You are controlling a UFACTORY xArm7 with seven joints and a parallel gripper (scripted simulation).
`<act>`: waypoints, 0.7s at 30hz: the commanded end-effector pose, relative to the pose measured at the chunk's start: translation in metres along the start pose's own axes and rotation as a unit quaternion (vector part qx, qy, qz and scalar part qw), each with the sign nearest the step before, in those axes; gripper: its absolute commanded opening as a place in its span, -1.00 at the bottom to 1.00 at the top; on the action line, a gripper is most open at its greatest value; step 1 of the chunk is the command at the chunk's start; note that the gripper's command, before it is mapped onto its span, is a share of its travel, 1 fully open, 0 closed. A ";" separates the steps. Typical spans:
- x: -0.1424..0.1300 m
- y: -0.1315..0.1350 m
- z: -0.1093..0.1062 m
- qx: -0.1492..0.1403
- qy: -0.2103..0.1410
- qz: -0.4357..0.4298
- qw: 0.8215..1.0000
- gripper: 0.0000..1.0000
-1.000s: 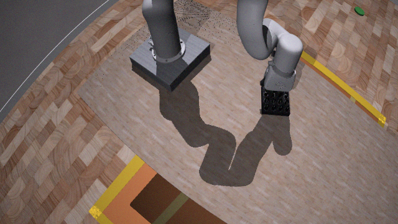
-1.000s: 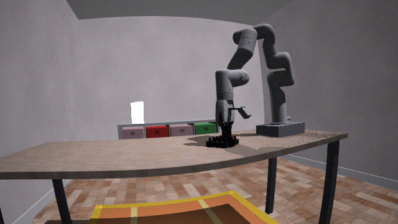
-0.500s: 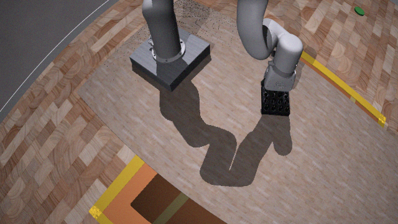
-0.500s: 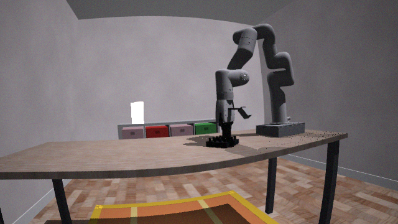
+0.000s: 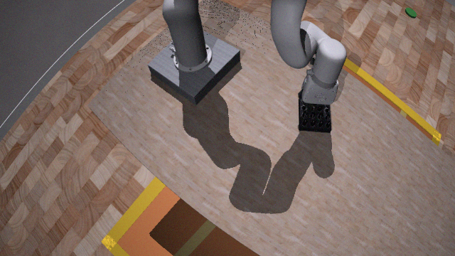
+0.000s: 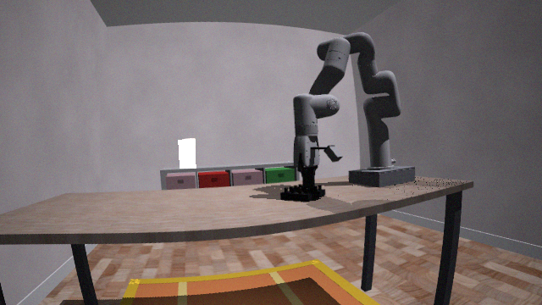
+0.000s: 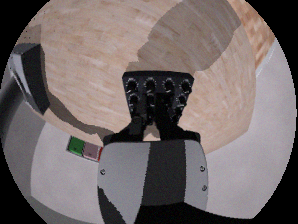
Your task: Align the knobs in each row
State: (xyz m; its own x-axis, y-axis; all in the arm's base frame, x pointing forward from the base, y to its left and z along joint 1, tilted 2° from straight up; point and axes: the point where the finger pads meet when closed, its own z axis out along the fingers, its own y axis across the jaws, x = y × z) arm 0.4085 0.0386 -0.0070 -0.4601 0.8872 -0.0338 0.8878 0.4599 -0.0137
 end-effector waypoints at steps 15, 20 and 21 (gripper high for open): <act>0.000 0.001 -0.001 -0.002 0.000 0.004 1.000 -0.84; 0.000 0.001 -0.001 -0.002 0.000 0.008 1.000 -0.84; 0.000 0.001 -0.001 -0.002 0.000 0.010 1.000 -0.84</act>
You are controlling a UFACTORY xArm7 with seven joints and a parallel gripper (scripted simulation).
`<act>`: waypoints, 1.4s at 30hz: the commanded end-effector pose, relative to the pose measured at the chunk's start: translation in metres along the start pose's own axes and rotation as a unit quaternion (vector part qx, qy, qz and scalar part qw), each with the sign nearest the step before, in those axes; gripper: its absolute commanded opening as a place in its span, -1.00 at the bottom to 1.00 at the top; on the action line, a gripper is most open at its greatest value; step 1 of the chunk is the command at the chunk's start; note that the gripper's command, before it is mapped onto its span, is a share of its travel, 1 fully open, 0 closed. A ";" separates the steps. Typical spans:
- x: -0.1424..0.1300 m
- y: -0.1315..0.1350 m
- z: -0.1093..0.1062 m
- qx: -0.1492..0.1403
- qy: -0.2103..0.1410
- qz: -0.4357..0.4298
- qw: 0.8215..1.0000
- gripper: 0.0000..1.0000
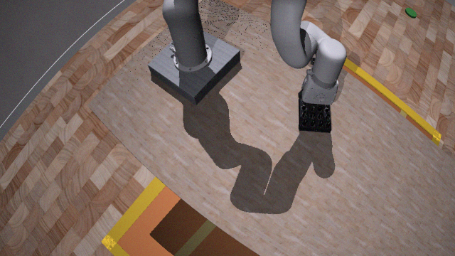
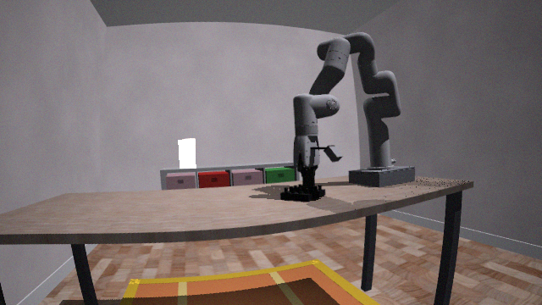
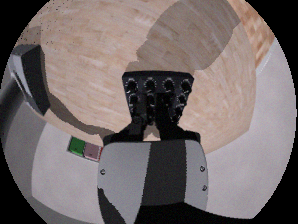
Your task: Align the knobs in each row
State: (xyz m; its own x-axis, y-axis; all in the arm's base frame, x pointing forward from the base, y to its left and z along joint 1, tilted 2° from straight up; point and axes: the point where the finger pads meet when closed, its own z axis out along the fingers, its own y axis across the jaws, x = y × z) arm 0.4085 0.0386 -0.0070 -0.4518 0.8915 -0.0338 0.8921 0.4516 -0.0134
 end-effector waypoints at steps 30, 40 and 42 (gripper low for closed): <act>0.000 0.001 -0.001 -0.002 0.000 0.174 0.985 -0.84; 0.000 0.001 -0.001 -0.002 0.000 0.290 0.957 -0.84; 0.000 0.001 -0.001 -0.002 0.000 0.314 0.949 -0.84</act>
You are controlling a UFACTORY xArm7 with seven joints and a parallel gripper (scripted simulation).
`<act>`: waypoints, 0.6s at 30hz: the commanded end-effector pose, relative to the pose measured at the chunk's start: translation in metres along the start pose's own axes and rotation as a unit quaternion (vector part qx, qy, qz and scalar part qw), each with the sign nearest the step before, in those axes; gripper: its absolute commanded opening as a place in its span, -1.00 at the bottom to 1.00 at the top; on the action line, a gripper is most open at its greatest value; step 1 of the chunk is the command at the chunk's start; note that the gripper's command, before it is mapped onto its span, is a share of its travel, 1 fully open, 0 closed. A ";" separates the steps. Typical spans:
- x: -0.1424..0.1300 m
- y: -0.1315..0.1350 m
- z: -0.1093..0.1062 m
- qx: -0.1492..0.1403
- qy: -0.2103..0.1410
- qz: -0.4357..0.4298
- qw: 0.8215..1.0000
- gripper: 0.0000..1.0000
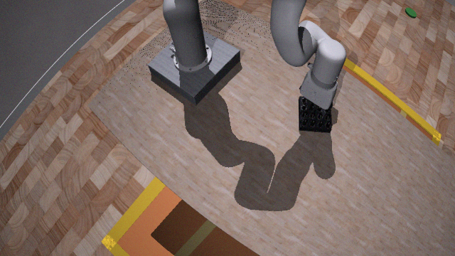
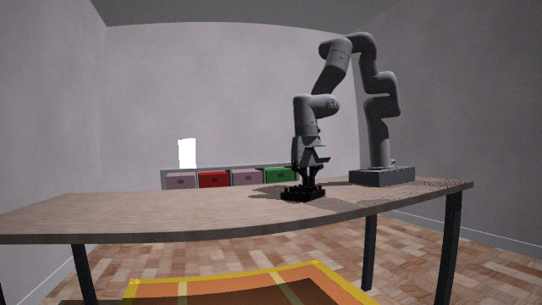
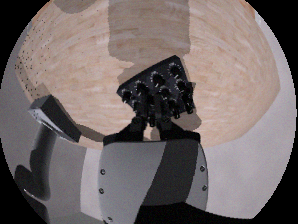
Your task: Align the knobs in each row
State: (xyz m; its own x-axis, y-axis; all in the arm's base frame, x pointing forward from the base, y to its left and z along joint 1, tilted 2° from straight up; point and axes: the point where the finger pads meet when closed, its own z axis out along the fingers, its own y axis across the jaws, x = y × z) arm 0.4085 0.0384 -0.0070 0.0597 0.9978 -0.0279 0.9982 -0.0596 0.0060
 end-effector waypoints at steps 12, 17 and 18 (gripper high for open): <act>0.000 0.001 -0.001 -0.002 -0.003 0.189 0.982 -0.84; 0.000 0.001 -0.001 -0.002 -0.003 0.253 0.967 -0.84; 0.000 0.001 -0.001 -0.002 -0.003 0.266 0.964 -0.84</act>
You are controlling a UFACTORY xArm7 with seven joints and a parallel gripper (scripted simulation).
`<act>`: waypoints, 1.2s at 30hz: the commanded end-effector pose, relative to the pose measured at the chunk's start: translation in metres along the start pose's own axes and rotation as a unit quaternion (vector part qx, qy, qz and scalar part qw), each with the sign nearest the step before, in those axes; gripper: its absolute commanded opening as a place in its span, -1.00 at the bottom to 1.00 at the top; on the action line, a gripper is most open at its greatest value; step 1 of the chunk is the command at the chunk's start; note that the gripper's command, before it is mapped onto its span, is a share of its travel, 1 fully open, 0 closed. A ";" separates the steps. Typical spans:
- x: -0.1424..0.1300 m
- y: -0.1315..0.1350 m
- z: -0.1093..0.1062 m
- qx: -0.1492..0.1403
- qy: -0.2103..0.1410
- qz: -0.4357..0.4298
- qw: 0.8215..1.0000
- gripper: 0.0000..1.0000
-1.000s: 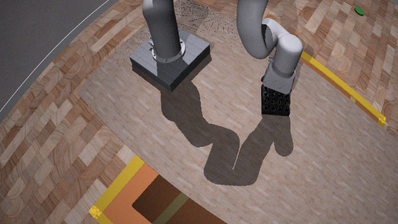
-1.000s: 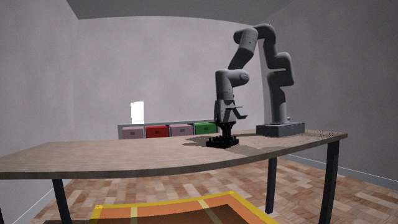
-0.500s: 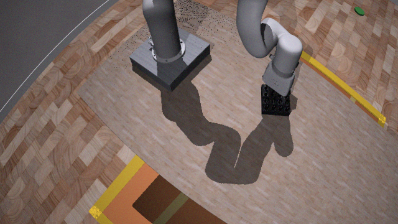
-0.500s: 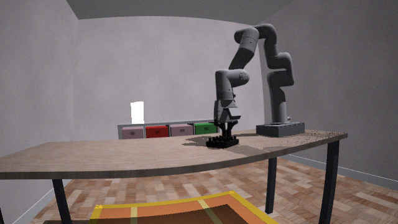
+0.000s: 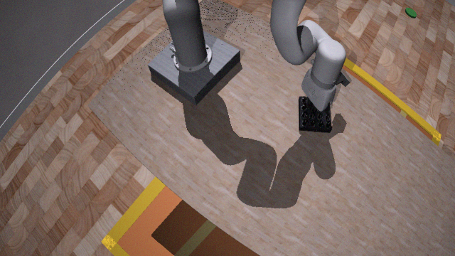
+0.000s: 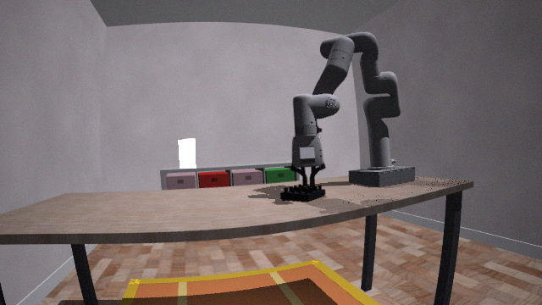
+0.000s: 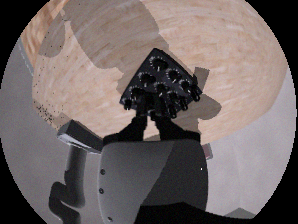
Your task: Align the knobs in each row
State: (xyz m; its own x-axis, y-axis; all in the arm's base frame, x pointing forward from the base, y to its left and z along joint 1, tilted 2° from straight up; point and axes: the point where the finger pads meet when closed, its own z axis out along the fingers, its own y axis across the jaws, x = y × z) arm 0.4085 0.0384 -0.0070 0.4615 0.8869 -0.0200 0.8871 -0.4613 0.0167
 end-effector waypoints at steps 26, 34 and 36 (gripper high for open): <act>0.001 0.001 -0.001 -0.004 -0.003 0.279 0.960 -0.84; 0.001 0.001 -0.001 -0.004 -0.003 0.319 0.948 -0.84; 0.001 0.001 -0.001 -0.004 -0.003 0.326 0.945 -0.84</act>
State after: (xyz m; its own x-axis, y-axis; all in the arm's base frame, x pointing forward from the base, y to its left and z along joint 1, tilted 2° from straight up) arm 0.4085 0.0385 -0.0070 0.8956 0.4447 -0.0117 0.4448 -0.8950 0.0324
